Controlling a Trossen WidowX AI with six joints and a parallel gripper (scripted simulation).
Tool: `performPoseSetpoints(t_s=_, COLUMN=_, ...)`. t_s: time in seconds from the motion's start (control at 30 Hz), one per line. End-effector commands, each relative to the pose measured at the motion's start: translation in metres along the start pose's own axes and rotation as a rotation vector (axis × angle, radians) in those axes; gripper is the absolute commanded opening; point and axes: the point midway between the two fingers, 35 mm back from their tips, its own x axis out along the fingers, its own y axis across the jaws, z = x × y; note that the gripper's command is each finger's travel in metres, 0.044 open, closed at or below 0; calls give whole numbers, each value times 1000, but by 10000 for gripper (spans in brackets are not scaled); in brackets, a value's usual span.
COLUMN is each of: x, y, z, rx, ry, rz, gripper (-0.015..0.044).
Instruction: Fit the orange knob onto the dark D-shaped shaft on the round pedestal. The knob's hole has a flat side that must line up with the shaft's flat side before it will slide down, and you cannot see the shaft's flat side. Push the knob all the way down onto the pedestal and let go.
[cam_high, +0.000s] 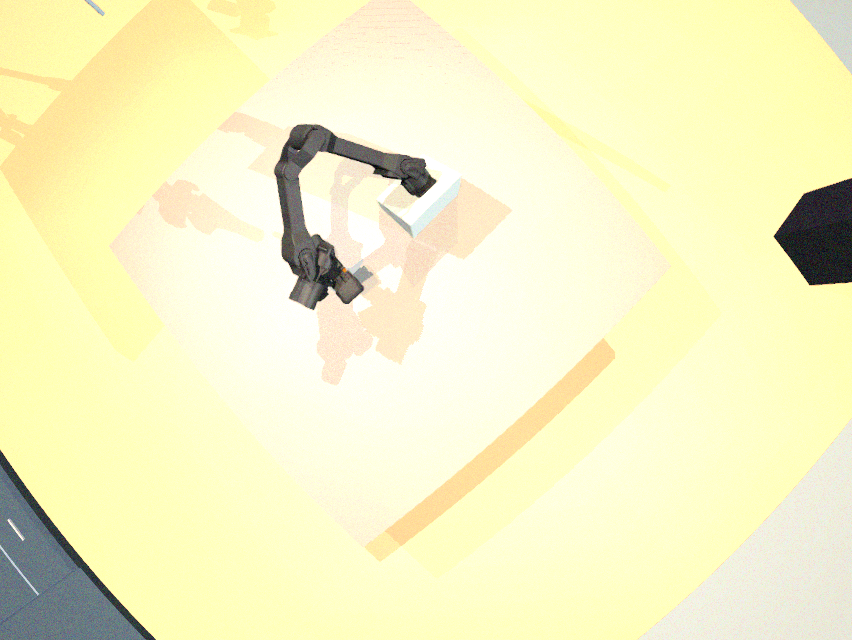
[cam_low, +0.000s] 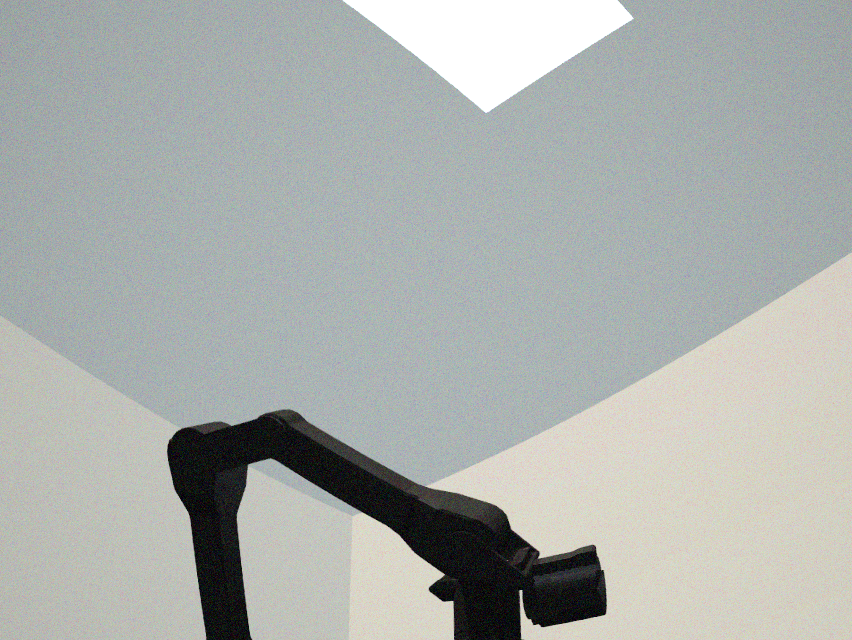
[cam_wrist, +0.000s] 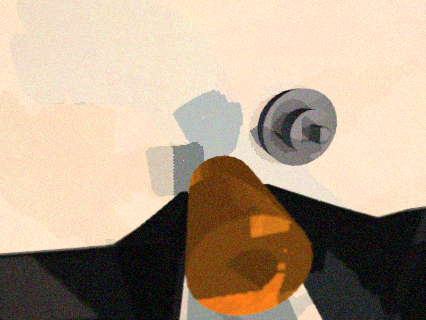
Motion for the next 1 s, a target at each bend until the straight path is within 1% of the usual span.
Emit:
performPoseSetpoints(t_s=0.0, x=2, y=-13, z=5, rx=-3, ry=-6, rz=-2, gripper=0)
performPoseSetpoints(t_s=0.97, x=24, y=-97, z=16, rx=2, ry=-5, rz=-41, gripper=0)
